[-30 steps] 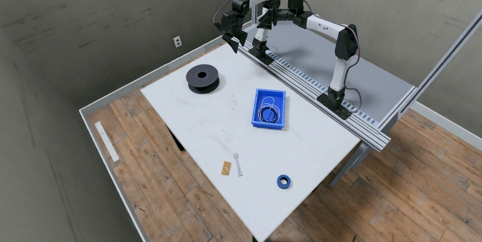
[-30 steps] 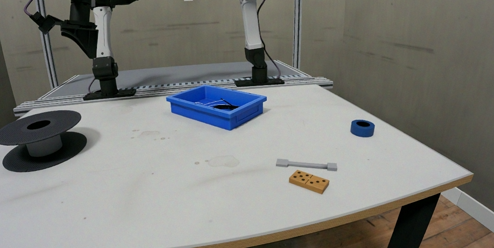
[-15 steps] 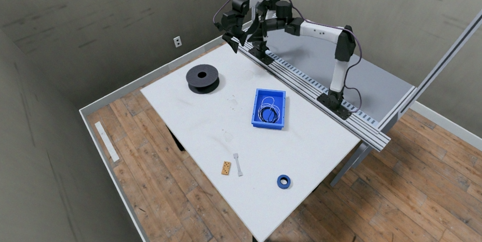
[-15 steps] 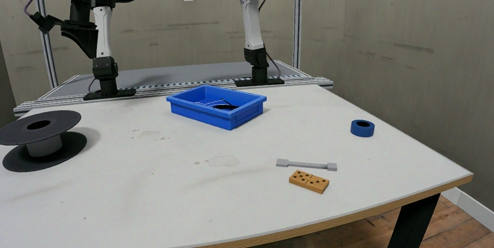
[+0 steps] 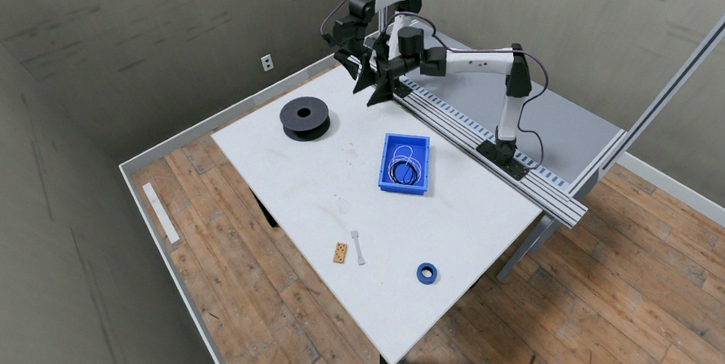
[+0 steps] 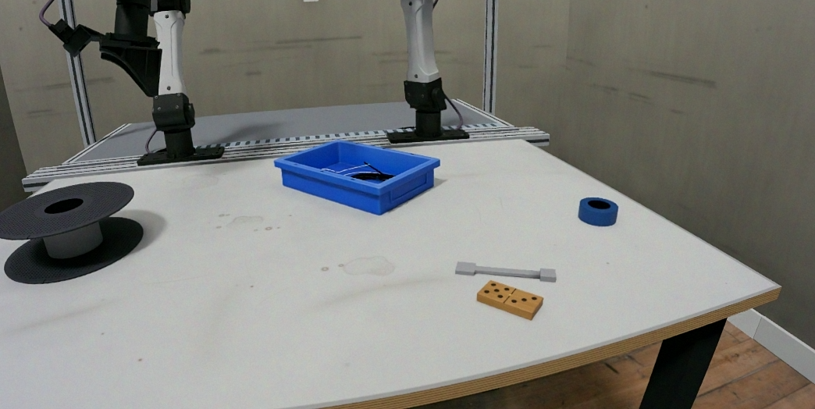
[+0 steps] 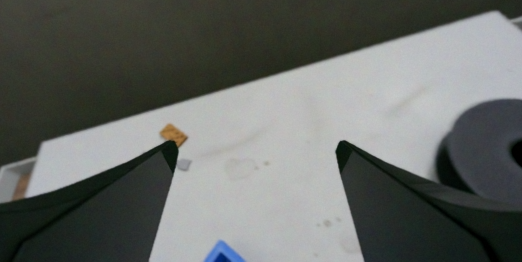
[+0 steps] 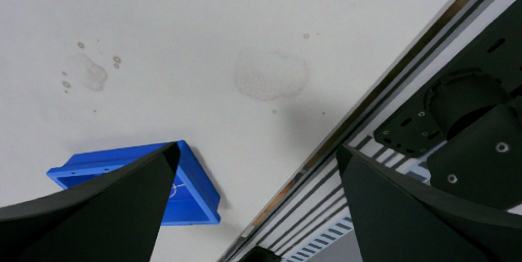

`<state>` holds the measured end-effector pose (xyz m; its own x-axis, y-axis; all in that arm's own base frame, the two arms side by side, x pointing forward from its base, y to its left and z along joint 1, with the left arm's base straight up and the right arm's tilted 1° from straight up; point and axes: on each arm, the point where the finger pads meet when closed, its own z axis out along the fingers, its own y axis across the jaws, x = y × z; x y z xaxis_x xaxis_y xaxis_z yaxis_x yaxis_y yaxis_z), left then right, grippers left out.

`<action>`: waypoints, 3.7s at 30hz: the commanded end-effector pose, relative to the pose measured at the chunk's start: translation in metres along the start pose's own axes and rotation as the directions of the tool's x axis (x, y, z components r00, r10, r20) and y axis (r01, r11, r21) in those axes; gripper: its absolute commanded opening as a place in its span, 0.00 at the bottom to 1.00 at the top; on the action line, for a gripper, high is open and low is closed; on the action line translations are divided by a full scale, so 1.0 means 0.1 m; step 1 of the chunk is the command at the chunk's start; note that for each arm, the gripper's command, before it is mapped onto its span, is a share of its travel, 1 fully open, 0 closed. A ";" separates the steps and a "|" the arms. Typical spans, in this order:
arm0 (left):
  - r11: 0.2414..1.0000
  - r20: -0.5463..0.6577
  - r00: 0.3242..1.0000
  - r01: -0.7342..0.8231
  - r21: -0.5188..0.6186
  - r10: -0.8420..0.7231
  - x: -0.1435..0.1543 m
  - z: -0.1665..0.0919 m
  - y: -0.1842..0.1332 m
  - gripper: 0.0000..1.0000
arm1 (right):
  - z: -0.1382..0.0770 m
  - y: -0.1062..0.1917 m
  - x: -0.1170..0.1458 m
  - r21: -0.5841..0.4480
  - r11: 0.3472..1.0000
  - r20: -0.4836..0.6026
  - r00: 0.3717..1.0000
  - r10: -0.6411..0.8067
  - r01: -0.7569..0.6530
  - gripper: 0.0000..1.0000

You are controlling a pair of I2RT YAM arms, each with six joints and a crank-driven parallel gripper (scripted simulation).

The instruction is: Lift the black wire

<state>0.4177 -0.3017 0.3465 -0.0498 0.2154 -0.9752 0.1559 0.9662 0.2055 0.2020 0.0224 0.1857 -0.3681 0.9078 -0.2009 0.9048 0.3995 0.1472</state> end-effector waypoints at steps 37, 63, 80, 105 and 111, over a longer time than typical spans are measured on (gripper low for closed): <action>0.700 -0.112 0.986 0.005 -0.714 -0.121 0.78 0.32 3.98 1.00 | 0.01 -0.02 -0.05 0.005 1.000 0.004 1.000 0.027 -0.027 1.00; 0.675 -0.111 0.985 0.006 -0.738 -0.130 0.83 0.22 4.19 1.00 | 0.01 0.02 -0.07 -0.015 1.000 0.011 1.000 0.012 -0.011 1.00; 0.749 -0.070 0.988 0.055 -0.660 -0.134 0.72 0.10 4.02 1.00 | 0.03 0.42 -0.24 -0.208 0.964 0.114 0.983 -0.144 0.165 1.00; 0.906 0.028 0.986 0.164 -0.391 -0.166 0.54 -0.35 3.43 1.00 | -0.43 1.38 -0.78 -0.404 0.620 0.644 0.691 -0.329 0.672 1.00; 0.934 0.050 0.983 0.186 -0.306 -0.179 0.52 -0.50 3.25 1.00 | -0.69 1.58 -0.93 -0.345 0.518 0.788 0.542 -0.293 0.783 1.00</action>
<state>0.4255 0.0437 0.3567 -0.0750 0.0508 -0.9959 -0.2328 0.9702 0.0670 0.3458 0.0090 0.2581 -0.4338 0.3817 -0.8161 0.2401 0.9220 0.3036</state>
